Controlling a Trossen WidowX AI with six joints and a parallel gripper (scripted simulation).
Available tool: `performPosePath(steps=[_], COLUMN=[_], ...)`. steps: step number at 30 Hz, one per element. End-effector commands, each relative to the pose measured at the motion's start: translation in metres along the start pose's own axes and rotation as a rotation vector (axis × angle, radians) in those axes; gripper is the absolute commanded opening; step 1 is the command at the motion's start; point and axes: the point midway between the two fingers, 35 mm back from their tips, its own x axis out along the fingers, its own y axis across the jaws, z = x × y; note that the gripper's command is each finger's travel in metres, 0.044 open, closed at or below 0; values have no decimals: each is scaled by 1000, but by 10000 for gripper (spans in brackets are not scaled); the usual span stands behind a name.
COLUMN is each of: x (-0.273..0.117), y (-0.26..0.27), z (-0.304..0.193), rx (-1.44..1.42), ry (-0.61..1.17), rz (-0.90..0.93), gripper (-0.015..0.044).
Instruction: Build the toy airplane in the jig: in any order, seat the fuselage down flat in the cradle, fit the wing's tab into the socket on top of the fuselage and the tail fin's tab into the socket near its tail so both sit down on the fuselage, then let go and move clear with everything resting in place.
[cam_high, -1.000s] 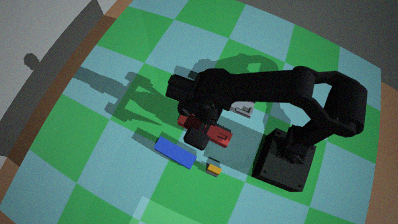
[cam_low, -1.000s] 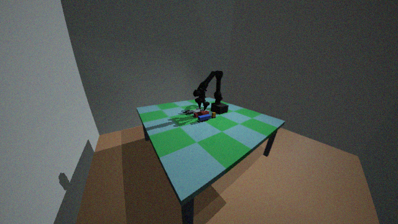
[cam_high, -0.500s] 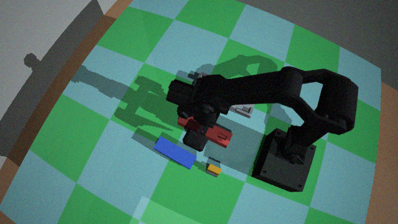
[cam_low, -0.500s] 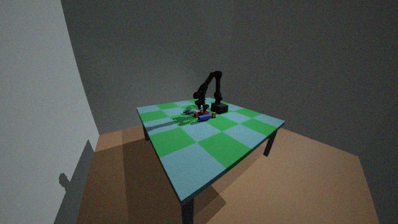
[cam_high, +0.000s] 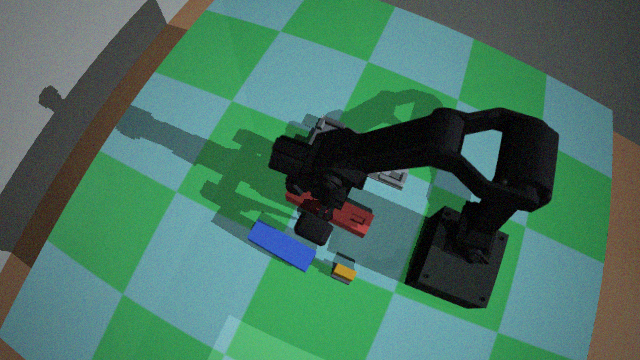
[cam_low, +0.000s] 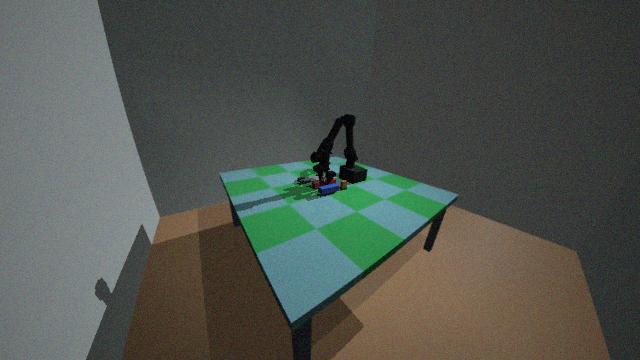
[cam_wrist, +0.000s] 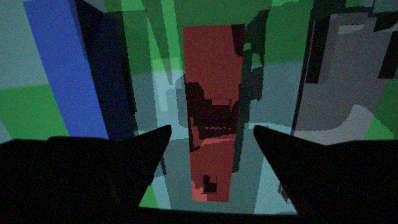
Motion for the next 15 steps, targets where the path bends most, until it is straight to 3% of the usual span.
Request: performPosePath(steps=[1, 10, 15], x=[7, 19, 19], y=[1, 1, 1], z=[-1, -2, -2], rx=[5, 5, 5], ry=[1, 2, 2], rz=[4, 4, 4], gripper=[440, 440, 309])
